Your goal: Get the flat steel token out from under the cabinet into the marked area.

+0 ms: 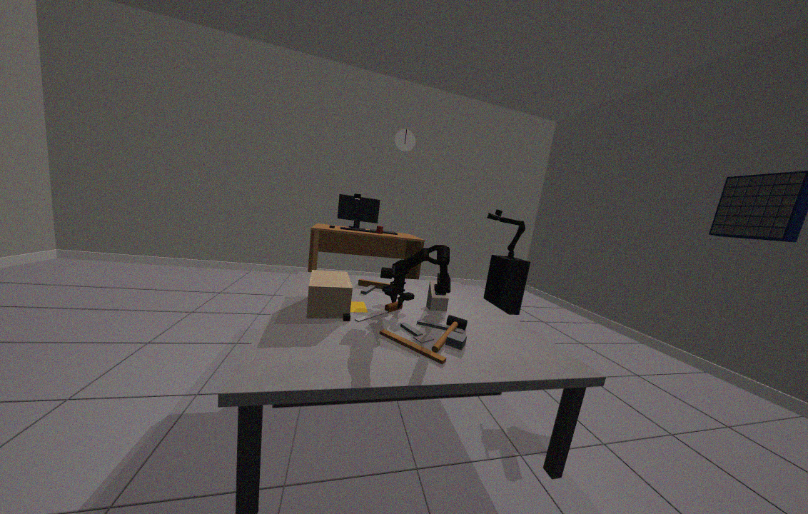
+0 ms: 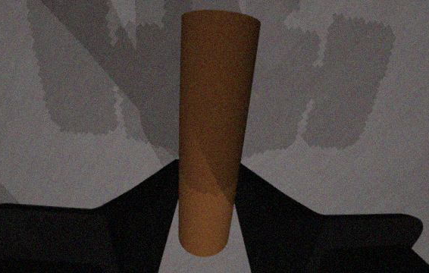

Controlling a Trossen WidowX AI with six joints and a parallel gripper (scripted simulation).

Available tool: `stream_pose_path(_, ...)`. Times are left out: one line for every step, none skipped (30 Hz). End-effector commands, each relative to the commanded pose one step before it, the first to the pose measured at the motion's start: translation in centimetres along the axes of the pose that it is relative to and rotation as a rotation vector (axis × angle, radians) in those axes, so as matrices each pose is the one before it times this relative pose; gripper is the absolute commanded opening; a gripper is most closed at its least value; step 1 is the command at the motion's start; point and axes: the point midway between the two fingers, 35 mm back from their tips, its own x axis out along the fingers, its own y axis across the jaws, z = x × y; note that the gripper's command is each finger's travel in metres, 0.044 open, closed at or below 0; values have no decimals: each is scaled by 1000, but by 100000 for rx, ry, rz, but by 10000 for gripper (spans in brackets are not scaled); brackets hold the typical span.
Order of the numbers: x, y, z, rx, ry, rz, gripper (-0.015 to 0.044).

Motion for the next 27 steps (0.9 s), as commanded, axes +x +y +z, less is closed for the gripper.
stream_pose_path(-186, 493, 526, -747, -378, -573, 0)
stream_pose_path(0, 89, 75, -1, -2, 3, 0)
stream_pose_path(0, 90, 75, -1, -2, 3, 0)
stream_pose_path(0, 90, 74, 0, -2, 3, 0)
stream_pose_path(0, 91, 73, 0, -2, 3, 0)
stream_pose_path(0, 91, 73, 0, -2, 3, 0)
stream_pose_path(0, 92, 72, 0, -2, 4, 0)
stream_pose_path(0, 87, 67, 0, -2, 3, 0)
stream_pose_path(0, 87, 67, 0, -2, 3, 0)
stream_pose_path(0, 88, 66, 0, -2, 3, 0)
stream_pose_path(0, 89, 66, 0, -2, 3, 0)
stream_pose_path(0, 89, 65, 0, -2, 3, 0)
stream_pose_path(0, 90, 65, 0, -2, 3, 0)
stream_pose_path(0, 90, 64, 0, -2, 3, 0)
stream_pose_path(0, 91, 64, 0, -2, 3, 0)
stream_pose_path(0, 89, 14, 1, -1, 4, 0)
stream_pose_path(0, 88, 16, 1, -1, 4, 0)
stream_pose_path(0, 88, 18, 1, -1, 4, 0)
stream_pose_path(0, 88, 19, 1, -1, 4, 0)
stream_pose_path(0, 89, 18, 1, -2, 5, 0)
stream_pose_path(0, 91, 21, 1, -1, 4, 0)
stream_pose_path(1, 88, 17, 1, -3, 8, 0)
stream_pose_path(0, 91, 22, 1, -1, 5, 0)
stream_pose_path(0, 91, 23, 1, -1, 3, 0)
stream_pose_path(0, 91, 24, 1, 0, 3, 0)
stream_pose_path(0, 87, 21, 1, -2, 6, 0)
stream_pose_path(1, 86, 17, 0, -5, 10, 0)
